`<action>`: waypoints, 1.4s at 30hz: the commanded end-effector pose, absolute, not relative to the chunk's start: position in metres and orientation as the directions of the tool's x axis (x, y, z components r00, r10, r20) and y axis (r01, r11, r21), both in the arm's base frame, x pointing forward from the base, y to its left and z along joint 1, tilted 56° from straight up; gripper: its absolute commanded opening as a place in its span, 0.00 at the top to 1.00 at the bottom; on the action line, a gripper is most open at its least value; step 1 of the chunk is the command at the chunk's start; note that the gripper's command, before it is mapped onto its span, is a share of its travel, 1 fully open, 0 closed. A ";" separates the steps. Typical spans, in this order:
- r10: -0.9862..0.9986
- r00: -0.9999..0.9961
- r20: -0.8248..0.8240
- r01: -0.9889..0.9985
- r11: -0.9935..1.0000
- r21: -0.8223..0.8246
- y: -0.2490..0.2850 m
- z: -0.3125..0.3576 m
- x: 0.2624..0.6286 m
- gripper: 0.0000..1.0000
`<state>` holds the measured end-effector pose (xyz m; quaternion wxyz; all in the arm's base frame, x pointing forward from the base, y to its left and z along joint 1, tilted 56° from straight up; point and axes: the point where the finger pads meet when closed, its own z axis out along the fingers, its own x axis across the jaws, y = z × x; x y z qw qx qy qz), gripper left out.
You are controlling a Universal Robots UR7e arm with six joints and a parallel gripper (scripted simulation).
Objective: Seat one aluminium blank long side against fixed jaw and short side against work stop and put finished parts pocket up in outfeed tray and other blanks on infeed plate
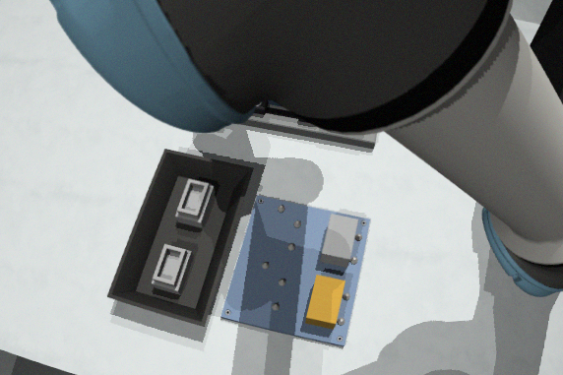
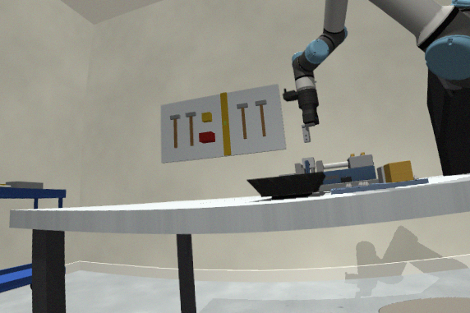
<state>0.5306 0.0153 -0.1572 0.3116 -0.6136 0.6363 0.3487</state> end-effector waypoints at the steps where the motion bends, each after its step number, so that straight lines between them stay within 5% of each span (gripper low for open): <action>1: -0.553 0.095 -0.828 -0.995 -0.079 -0.062 0.011 -0.160 0.535 1.00; 42: -0.549 0.146 -0.823 -0.989 -0.107 -0.104 0.011 -0.160 0.535 1.00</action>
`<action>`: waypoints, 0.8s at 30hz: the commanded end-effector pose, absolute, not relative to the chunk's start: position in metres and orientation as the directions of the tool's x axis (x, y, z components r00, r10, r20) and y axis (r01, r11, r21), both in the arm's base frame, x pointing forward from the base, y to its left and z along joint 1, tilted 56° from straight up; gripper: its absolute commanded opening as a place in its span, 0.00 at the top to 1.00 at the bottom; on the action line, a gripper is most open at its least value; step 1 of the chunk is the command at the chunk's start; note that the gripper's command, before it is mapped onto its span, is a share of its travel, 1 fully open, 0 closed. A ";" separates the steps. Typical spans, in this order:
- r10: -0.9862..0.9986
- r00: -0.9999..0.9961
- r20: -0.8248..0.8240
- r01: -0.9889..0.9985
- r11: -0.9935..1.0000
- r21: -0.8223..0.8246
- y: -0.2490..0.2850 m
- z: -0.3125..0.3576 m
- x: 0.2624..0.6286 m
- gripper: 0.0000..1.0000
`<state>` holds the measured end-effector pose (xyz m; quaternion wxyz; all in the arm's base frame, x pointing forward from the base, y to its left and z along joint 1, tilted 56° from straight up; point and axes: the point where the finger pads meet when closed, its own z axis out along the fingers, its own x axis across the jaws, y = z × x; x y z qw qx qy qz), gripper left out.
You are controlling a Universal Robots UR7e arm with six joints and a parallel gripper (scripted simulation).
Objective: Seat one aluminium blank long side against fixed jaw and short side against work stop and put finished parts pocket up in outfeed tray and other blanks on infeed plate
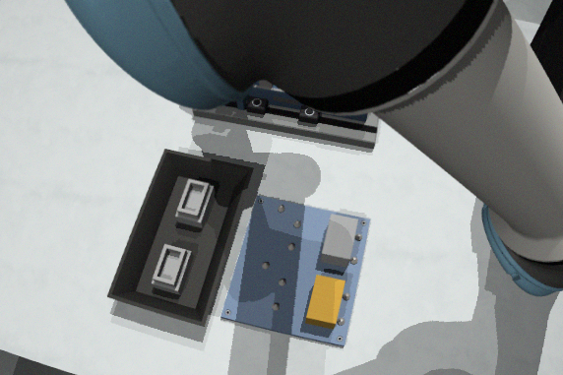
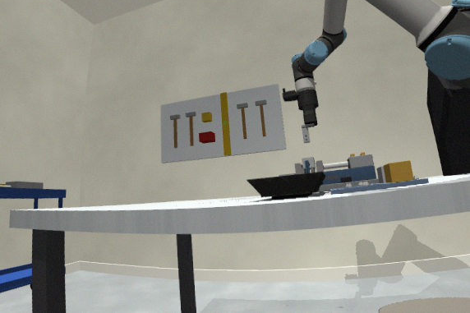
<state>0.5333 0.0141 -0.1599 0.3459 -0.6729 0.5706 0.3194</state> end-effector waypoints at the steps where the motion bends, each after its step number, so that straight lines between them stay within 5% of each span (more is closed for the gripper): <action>1: -0.549 0.146 -0.823 -0.989 -0.107 -0.104 0.011 -0.160 0.535 1.00; 24: -0.545 0.143 -0.826 -0.989 -0.109 -0.100 0.021 -0.165 0.532 1.00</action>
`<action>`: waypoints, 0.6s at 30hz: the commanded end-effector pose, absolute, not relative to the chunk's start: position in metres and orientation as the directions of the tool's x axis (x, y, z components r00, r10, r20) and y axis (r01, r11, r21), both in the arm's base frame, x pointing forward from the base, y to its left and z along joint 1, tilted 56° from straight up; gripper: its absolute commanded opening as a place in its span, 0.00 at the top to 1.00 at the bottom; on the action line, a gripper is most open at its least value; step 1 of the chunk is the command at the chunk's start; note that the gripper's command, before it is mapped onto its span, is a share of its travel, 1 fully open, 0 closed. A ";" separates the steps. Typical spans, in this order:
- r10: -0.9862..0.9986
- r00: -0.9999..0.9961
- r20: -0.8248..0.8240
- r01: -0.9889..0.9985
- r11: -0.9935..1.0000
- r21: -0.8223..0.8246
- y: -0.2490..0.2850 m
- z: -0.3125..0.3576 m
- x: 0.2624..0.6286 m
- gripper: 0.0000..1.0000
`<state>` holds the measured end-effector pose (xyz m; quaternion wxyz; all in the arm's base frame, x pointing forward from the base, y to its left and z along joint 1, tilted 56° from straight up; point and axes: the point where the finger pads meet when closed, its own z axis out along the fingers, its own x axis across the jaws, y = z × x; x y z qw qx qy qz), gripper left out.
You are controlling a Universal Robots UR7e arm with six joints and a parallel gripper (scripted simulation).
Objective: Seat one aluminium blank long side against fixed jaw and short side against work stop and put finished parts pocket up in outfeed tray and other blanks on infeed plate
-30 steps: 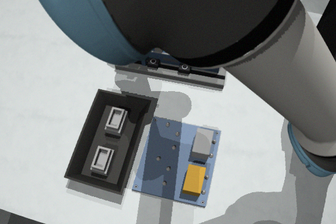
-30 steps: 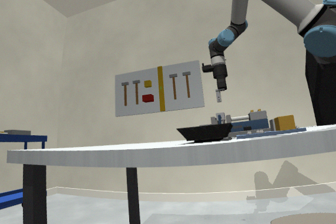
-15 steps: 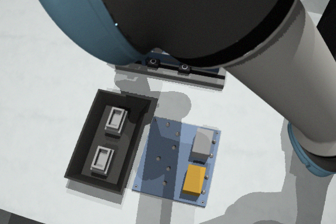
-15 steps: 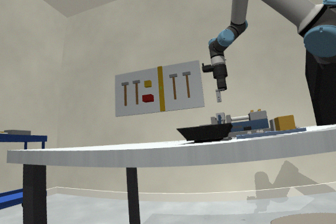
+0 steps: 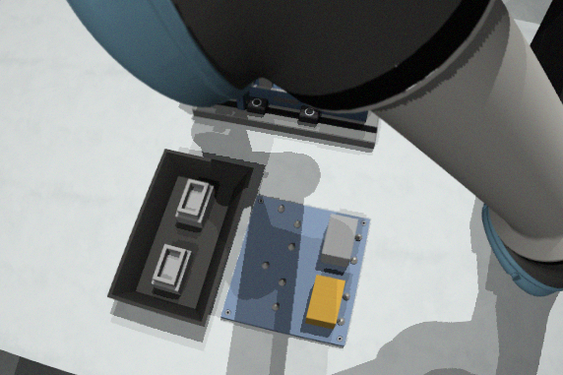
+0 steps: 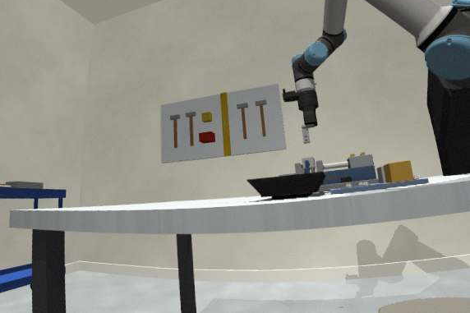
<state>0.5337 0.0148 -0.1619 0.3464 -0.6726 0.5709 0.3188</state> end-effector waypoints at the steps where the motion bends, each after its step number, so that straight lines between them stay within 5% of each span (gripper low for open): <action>1: -0.545 0.143 -0.826 -0.989 -0.109 -0.100 0.022 -0.166 0.532 1.00; 18: -0.545 0.143 -0.826 -0.989 -0.109 -0.099 0.043 -0.181 0.531 1.00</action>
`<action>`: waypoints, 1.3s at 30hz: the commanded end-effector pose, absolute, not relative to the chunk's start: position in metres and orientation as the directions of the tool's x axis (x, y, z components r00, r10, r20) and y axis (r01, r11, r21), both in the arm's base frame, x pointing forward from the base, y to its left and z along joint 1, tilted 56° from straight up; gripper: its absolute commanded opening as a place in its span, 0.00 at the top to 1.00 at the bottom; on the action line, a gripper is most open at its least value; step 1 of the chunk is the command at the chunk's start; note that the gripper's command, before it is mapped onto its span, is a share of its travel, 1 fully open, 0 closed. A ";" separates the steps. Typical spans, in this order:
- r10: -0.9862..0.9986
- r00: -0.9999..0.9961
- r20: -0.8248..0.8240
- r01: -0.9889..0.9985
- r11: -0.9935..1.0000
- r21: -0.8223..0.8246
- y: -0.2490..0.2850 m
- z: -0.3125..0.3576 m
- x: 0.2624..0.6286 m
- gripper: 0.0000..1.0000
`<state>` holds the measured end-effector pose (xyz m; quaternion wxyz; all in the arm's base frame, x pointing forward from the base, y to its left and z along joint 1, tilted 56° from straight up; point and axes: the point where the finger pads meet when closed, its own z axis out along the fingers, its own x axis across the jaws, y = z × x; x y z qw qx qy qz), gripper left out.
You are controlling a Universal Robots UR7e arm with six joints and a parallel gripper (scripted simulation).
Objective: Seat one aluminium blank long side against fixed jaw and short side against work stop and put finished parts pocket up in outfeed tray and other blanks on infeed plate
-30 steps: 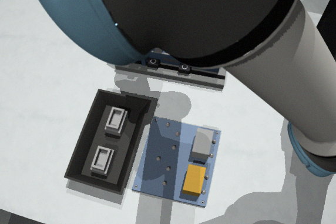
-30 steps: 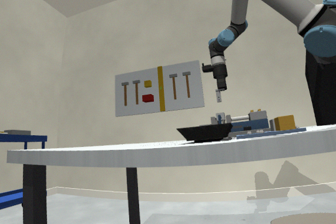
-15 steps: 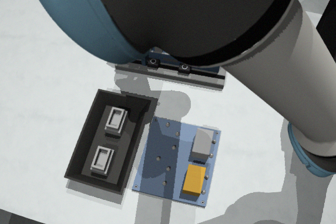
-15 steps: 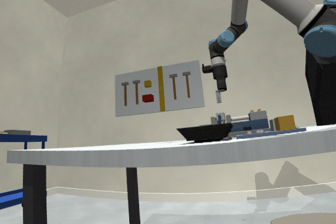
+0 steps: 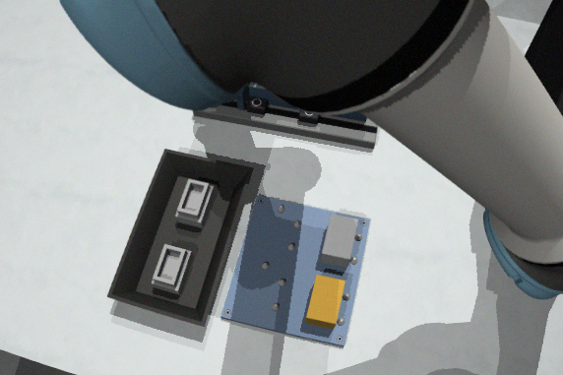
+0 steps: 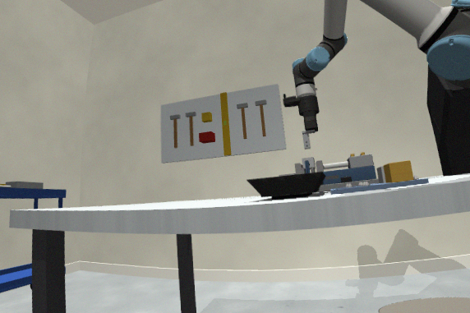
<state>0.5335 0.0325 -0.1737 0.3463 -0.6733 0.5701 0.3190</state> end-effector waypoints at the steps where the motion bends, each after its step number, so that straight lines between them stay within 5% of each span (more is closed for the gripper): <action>1: -0.545 0.143 -0.826 -0.989 -0.109 -0.099 0.045 -0.182 0.531 1.00; 39: -0.546 0.144 -0.825 -0.989 -0.109 -0.101 0.064 -0.195 0.531 1.00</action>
